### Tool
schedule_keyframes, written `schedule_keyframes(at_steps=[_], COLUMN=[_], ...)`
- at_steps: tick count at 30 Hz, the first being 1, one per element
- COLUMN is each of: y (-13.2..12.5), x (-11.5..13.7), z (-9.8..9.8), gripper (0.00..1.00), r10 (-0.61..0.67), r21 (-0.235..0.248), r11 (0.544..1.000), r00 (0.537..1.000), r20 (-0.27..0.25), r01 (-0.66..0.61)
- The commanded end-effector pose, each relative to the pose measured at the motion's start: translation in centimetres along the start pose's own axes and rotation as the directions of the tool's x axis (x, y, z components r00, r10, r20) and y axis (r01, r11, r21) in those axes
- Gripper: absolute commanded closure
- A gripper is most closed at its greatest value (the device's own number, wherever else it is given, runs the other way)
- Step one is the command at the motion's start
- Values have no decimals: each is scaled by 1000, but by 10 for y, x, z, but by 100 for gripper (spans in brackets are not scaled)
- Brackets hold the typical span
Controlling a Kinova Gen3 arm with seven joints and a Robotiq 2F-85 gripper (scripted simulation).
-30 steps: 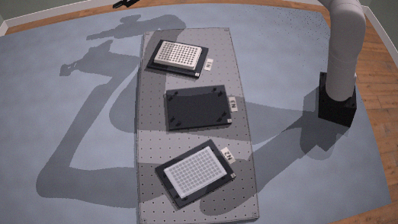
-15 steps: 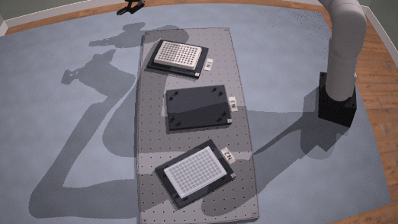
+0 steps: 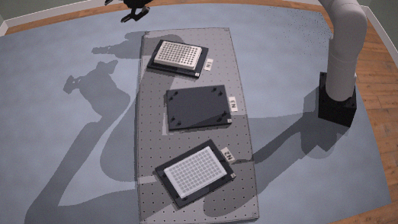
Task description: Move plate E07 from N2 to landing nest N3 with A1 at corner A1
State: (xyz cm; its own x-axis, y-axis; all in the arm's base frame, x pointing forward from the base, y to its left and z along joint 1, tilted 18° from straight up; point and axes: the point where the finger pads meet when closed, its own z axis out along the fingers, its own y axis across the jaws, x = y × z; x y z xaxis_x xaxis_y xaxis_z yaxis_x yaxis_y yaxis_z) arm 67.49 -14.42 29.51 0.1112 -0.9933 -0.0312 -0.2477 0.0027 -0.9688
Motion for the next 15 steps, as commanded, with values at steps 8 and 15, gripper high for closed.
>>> schedule_keyframes(at_steps=[8,15], y=[7,15], x=[-37,-50], z=[-11,-16], gripper=[0,0], r10=[54,84], r21=[-49,-80], r11=[997,993], r00=[998,995], r20=[-27,-51], r01=[-56,-88])
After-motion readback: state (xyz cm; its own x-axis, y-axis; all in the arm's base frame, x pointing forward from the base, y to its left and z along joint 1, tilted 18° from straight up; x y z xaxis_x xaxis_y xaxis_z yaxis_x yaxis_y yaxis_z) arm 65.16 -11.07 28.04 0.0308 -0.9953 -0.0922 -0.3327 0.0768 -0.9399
